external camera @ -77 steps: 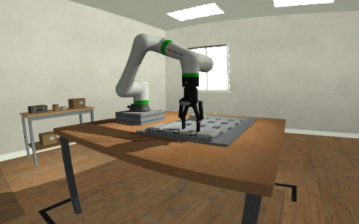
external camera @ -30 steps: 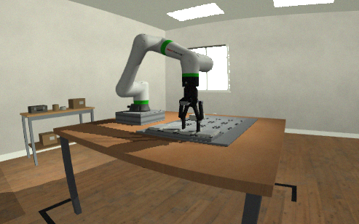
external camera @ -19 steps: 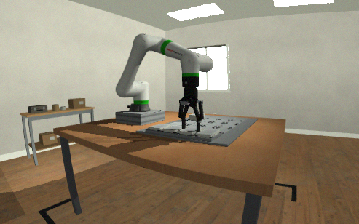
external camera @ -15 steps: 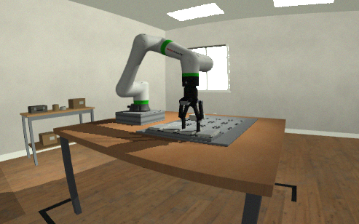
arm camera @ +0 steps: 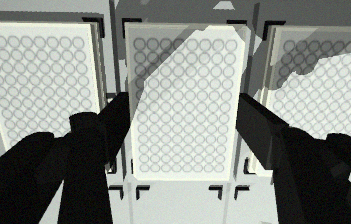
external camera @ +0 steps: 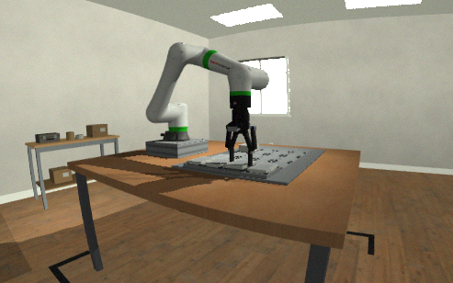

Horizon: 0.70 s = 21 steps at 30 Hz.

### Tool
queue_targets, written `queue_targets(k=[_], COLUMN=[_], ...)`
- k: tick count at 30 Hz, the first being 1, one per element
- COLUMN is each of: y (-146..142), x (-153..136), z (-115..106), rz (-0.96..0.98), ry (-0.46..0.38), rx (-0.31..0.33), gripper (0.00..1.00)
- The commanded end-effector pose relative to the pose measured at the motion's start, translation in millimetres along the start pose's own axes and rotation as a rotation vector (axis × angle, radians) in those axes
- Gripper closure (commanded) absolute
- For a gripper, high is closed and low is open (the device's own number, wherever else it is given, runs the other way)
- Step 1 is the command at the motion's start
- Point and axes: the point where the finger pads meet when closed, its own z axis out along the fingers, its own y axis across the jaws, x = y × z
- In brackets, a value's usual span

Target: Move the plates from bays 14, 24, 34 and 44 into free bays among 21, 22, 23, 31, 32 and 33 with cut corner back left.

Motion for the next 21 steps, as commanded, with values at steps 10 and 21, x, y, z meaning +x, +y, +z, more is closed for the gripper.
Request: queue_targets(k=[10,21], y=[-0.7,-0.7], x=[0.4,0.4], z=[-5.0,-11.0], rz=[0.0,0.0], ry=[0.001,0.001], rx=[0.002,0.002], gripper=[0.9,0.9])
